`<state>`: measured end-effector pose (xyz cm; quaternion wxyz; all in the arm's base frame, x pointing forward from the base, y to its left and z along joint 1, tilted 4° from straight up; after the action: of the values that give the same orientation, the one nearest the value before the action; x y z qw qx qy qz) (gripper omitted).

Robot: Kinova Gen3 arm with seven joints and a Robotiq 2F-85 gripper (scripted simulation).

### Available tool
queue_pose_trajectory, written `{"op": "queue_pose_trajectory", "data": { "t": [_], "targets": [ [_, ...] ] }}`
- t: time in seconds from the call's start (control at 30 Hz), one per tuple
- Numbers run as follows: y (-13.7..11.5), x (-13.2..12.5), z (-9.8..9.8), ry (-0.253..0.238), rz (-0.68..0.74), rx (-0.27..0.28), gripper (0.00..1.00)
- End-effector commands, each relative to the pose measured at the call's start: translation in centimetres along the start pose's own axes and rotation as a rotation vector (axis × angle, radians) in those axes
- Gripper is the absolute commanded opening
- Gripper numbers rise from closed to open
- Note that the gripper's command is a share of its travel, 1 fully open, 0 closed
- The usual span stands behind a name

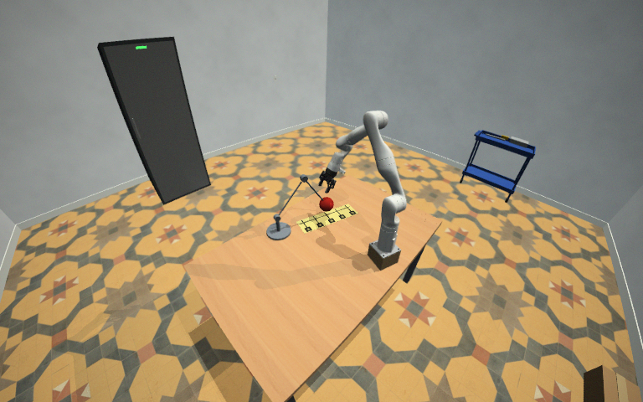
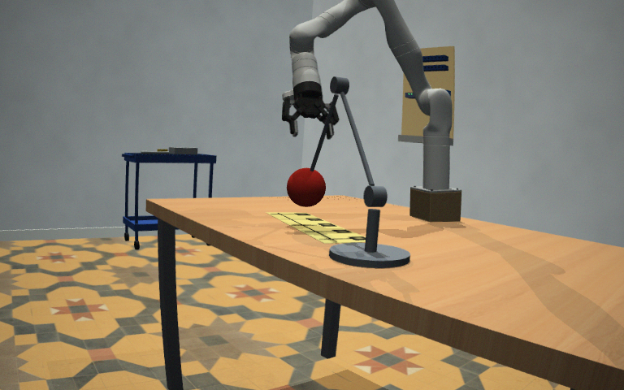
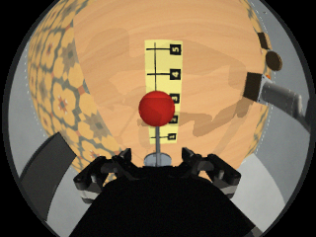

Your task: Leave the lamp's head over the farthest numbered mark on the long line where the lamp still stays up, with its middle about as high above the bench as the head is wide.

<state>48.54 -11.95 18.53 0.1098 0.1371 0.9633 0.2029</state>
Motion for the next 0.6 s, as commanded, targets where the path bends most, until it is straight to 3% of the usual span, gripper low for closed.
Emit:
{"op": "queue_pose_trajectory", "data": {
  "t": [0.0, 0.57],
  "targets": [
    [0.4, 0.1, 0.8, 0.003, -0.004, -0.006, 1.00],
    [0.3, -0.1, 4.0, -0.001, -0.005, 0.006, 1.00]
  ]
}}
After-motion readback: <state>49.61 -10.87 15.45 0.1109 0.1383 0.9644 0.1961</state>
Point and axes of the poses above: the point where the finger pads meet when closed, its own z axis out along the fingers, its own x axis across the jaws, y = z × x, the point moved 2 cm from there along -z, back along the fingers, and after that the axes turned 11 degrees about -z, right-handed, at the moved point
